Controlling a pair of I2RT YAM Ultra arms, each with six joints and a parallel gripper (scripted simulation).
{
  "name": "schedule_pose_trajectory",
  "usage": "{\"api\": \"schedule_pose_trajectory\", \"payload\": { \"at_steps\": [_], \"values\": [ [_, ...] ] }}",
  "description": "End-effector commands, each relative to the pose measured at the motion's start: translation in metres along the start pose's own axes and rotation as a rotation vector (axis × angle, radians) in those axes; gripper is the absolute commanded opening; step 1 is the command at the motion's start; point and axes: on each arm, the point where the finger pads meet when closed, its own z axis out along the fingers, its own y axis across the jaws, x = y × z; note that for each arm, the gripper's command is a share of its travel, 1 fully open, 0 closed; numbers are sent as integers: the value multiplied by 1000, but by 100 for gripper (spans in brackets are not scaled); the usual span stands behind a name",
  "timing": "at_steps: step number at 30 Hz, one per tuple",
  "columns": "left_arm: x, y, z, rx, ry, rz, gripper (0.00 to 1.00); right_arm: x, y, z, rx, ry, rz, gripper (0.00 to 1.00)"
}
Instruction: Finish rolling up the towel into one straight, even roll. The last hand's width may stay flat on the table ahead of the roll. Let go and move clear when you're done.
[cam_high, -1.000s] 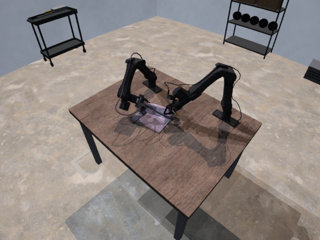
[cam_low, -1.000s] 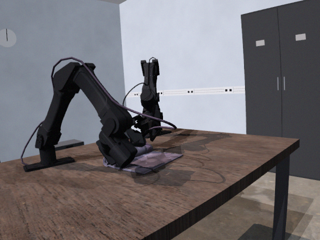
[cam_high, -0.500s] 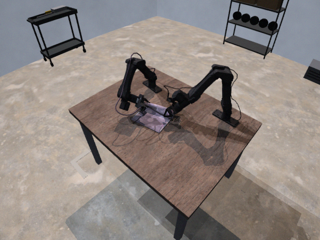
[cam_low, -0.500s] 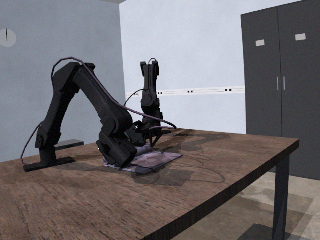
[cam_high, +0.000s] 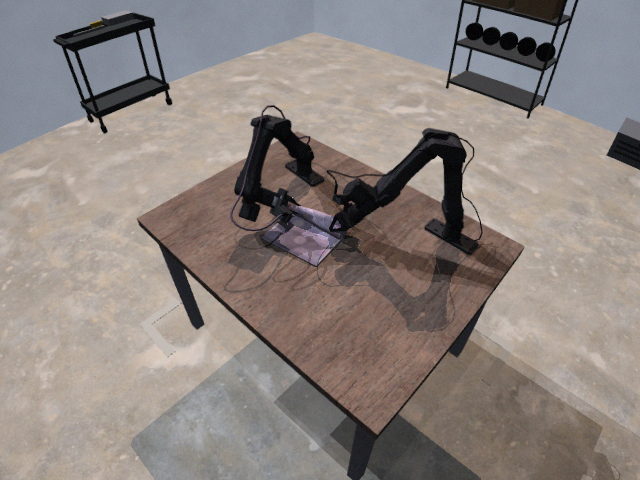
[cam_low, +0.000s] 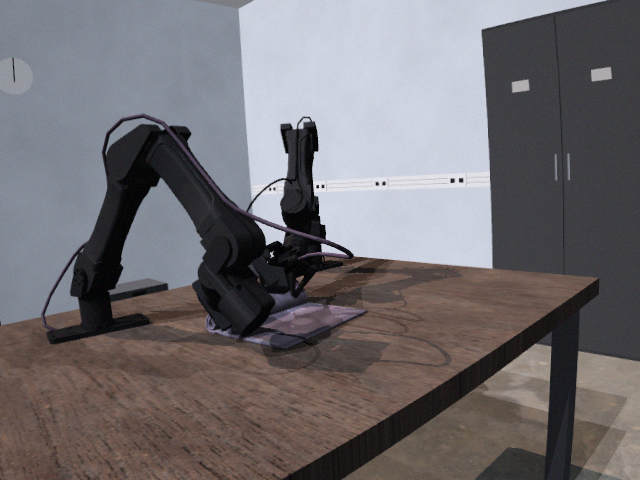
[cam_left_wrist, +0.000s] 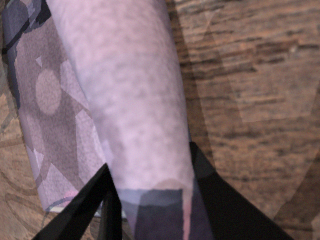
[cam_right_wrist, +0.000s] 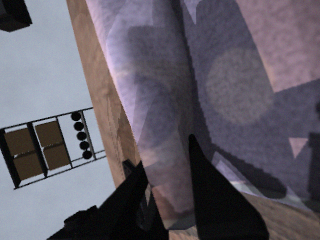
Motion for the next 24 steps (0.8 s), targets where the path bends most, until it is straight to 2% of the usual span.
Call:
{"api": "schedule_pose_trajectory", "payload": {
  "at_steps": [1, 2, 4, 7, 16, 24],
  "values": [
    [-16, 6, -1, -14, -30, 7, 45, -5, -4, -6, 18, -20, -29, 27],
    [-16, 6, -1, -14, -30, 7, 44, -5, -4, -6, 18, -20, -29, 27],
    [-16, 6, -1, -14, -30, 7, 35, -5, -4, -6, 18, -20, -29, 27],
    [-16, 6, -1, -14, -30, 7, 32, -5, -4, -6, 18, -20, -29, 27],
    [-16, 6, -1, -14, -30, 7, 30, -5, -4, -6, 18, -20, -29, 27],
    [-16, 6, -1, -14, -30, 7, 30, -8, 1, -10, 18, -20, -29, 58]
  ]
}}
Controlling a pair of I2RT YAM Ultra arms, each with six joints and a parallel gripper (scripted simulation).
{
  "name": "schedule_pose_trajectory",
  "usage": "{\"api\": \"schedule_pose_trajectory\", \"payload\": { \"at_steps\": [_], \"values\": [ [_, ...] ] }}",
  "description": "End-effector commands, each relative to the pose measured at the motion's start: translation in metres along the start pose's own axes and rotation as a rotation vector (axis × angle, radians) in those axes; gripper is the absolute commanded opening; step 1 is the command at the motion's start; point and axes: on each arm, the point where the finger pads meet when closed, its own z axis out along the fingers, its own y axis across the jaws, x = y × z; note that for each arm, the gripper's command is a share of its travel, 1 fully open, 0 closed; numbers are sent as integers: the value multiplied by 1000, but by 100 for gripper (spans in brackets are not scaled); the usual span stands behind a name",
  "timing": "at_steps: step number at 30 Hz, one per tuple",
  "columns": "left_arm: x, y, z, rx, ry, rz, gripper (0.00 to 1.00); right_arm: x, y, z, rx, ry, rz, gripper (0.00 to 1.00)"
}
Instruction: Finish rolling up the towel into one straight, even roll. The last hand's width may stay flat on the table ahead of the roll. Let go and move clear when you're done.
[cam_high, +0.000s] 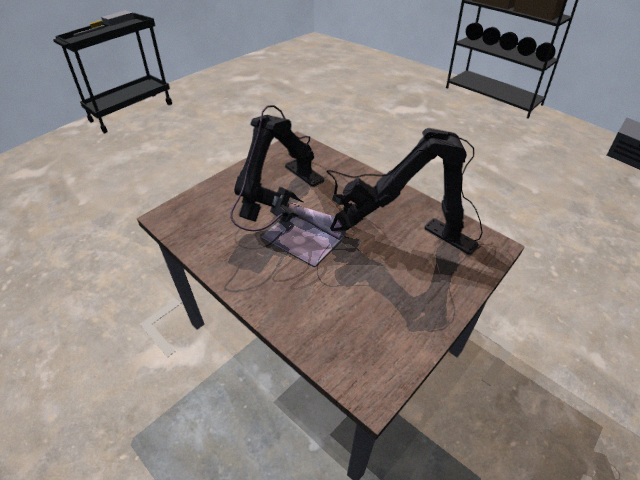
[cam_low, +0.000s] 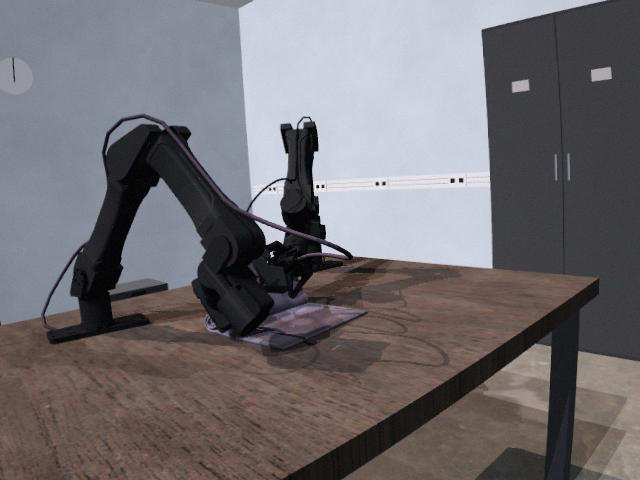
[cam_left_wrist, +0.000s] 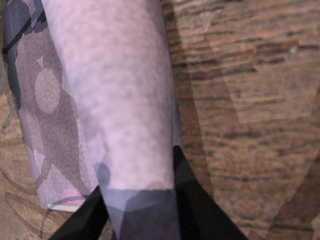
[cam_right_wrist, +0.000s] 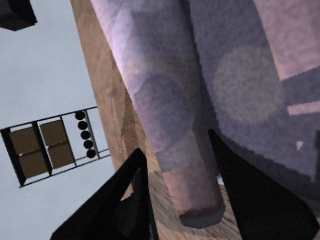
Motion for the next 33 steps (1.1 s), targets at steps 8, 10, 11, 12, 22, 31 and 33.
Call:
{"api": "schedule_pose_trajectory", "payload": {
  "at_steps": [8, 10, 11, 12, 22, 31, 33],
  "values": [
    [-16, 6, -1, -14, -29, 7, 30, -10, 1, -13, 33, -20, -42, 81],
    [-16, 6, -1, -13, -29, 7, 30, -10, 1, -14, 33, -20, -42, 85],
    [-16, 6, -1, -10, -29, 4, 30, -10, 1, -15, 33, -20, -42, 85],
    [-16, 6, -1, -6, -29, 1, 30, -10, 1, -18, 33, -20, -42, 85],
    [-17, 7, -2, 98, -27, -82, 30, -9, 2, -65, 33, -20, -42, 85],
    [-18, 7, -3, 260, -23, -213, 30, -9, 3, -82, 43, -20, -48, 86],
    [-18, 7, -4, 307, -22, -250, 30, -9, 4, -81, 70, -22, -68, 87]
  ]
}}
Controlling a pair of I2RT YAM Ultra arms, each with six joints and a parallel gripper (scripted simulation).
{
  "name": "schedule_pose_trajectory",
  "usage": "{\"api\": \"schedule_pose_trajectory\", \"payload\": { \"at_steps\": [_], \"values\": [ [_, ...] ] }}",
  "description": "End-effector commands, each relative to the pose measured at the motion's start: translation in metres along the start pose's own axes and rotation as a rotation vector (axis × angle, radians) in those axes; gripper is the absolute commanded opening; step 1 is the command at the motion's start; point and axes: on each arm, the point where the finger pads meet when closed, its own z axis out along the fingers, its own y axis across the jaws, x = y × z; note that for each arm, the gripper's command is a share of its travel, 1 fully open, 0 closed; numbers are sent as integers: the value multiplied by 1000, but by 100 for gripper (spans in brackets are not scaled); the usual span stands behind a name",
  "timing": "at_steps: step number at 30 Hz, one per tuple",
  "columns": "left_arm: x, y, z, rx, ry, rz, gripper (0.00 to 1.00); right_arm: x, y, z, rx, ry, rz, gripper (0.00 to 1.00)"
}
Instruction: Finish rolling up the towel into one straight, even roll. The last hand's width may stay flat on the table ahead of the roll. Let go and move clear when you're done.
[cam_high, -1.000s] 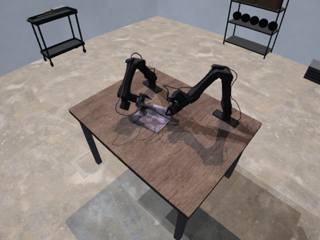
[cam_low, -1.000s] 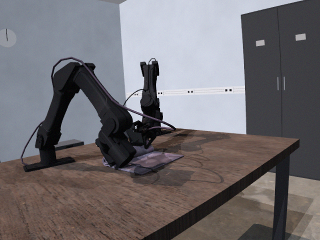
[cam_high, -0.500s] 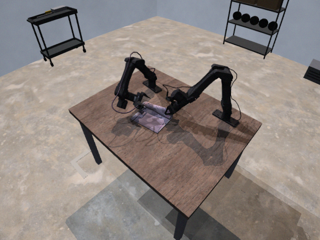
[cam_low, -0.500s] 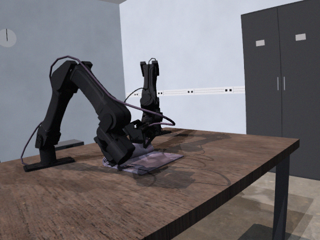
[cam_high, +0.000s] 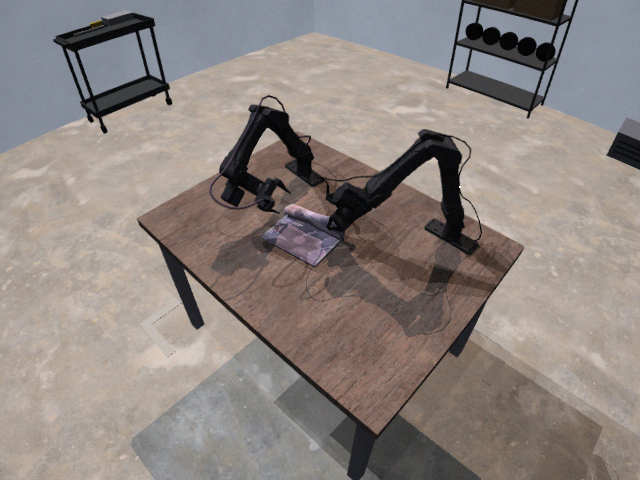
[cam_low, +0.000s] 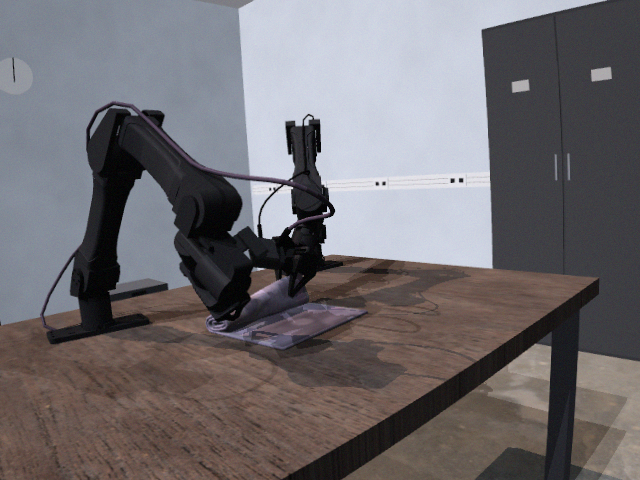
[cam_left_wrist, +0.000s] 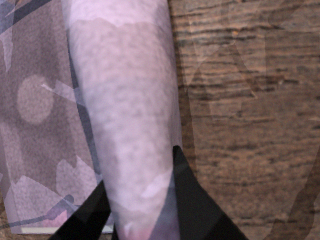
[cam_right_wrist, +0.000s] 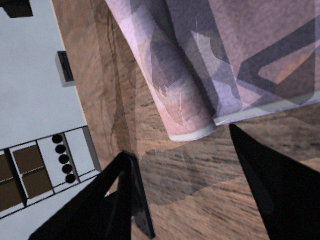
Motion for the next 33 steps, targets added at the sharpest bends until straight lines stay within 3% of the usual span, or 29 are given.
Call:
{"api": "schedule_pose_trajectory", "payload": {
  "at_steps": [1, 5, 7, 22, 33],
  "values": [
    [-6, -5, -4, 138, -1, -95, 30, -10, 2, -12, -83, 25, -67, 87],
    [-7, -5, -5, 235, 3, -175, 30, -12, 6, -7, 26, 12, -148, 89],
    [-7, -5, -5, 235, 3, -175, 30, -12, 6, -7, 26, 12, -148, 89],
    [-9, -4, -9, 562, 14, -445, 30, -20, 30, 21, 585, -55, -560, 94],
    [-10, -4, -10, 664, 17, -529, 30, -23, 36, 29, 765, -80, -688, 98]
  ]
}}
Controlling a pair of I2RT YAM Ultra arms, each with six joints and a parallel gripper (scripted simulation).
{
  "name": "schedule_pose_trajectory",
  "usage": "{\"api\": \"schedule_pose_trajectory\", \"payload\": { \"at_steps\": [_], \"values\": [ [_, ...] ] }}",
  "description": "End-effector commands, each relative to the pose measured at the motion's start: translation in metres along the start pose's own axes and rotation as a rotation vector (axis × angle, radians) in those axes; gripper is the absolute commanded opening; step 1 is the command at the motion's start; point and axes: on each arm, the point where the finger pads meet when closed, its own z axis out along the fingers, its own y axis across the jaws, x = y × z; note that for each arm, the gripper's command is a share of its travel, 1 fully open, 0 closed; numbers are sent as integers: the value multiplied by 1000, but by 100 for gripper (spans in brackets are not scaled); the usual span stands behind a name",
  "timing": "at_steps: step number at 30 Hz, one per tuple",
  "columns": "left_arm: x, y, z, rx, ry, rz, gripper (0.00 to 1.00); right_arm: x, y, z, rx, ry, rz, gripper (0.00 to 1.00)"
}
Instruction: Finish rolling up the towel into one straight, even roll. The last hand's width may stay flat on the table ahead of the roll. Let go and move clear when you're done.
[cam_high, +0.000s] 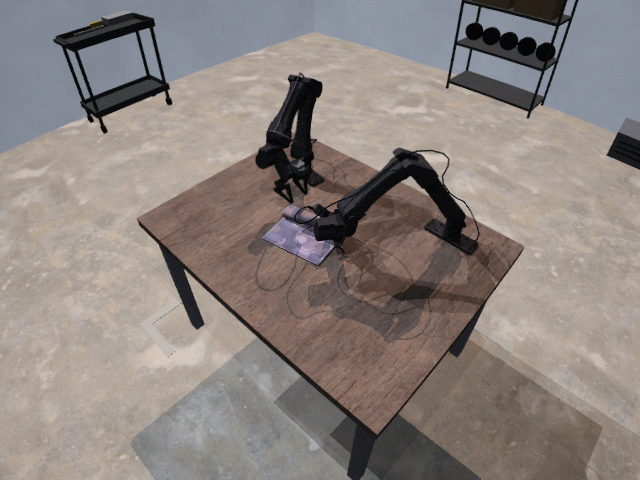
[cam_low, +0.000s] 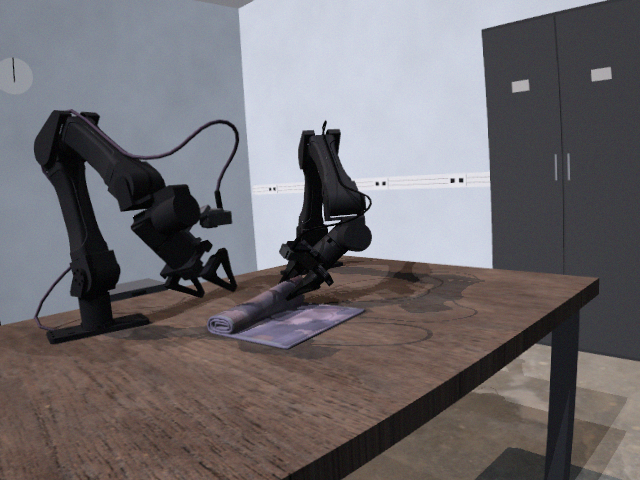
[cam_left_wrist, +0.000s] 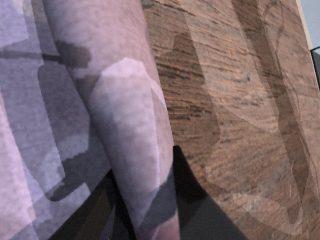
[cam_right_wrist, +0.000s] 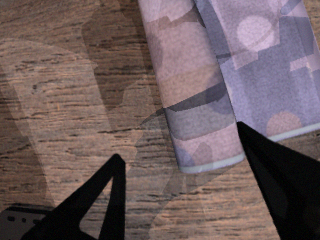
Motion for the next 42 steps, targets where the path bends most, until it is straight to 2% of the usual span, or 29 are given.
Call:
{"api": "schedule_pose_trajectory", "payload": {
  "at_steps": [1, 15, 32, 42],
  "values": [
    [-2, -11, -7, 80, 10, -33, 30, -7, -22, 1, 132, -15, -51, 98],
    [3, -3, 0, 83, 10, -36, 30, -3, -39, -12, 88, -36, -106, 98],
    [3, -3, 0, 83, 10, -36, 30, 34, -18, 38, 94, -33, -97, 98],
    [3, -3, 0, 83, 10, -36, 30, 29, -32, 42, 95, -33, -97, 98]
  ]
}}
